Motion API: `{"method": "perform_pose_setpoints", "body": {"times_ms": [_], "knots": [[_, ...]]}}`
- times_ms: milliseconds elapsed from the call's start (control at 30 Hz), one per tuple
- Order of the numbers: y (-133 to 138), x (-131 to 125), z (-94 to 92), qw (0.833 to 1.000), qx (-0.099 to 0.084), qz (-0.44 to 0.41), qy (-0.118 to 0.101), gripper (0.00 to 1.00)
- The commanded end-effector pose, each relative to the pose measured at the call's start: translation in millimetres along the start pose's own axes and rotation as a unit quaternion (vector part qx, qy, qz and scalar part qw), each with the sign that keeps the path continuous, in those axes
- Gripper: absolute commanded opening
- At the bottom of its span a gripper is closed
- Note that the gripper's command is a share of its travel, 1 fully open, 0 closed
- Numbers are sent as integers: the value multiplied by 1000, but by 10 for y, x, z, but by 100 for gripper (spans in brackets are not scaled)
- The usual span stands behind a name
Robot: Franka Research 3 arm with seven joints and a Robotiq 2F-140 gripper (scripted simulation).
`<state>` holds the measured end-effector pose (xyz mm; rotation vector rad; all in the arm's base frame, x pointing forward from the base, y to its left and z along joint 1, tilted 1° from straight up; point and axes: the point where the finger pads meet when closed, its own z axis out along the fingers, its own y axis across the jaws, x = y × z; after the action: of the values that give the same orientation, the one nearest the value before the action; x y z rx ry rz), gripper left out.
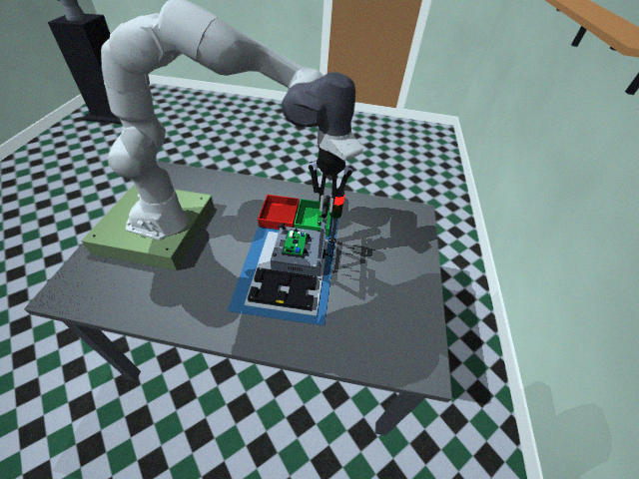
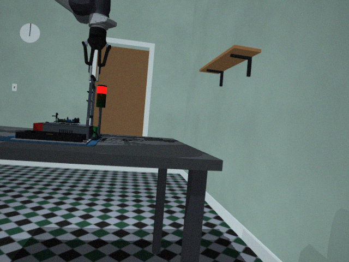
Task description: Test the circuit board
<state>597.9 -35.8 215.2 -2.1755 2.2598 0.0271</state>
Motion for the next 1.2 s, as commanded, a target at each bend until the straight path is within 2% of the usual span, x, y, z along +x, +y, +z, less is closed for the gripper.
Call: {"method": "perform_pose_setpoints", "body": {"times_ms": [0,1133,1167], "knots": [[0,9,-4,1000,2,-1,0,16],[14,8,-4,1000,2,-1,0,16],[14,8,-4,1000,2,-1,0,0]]}}
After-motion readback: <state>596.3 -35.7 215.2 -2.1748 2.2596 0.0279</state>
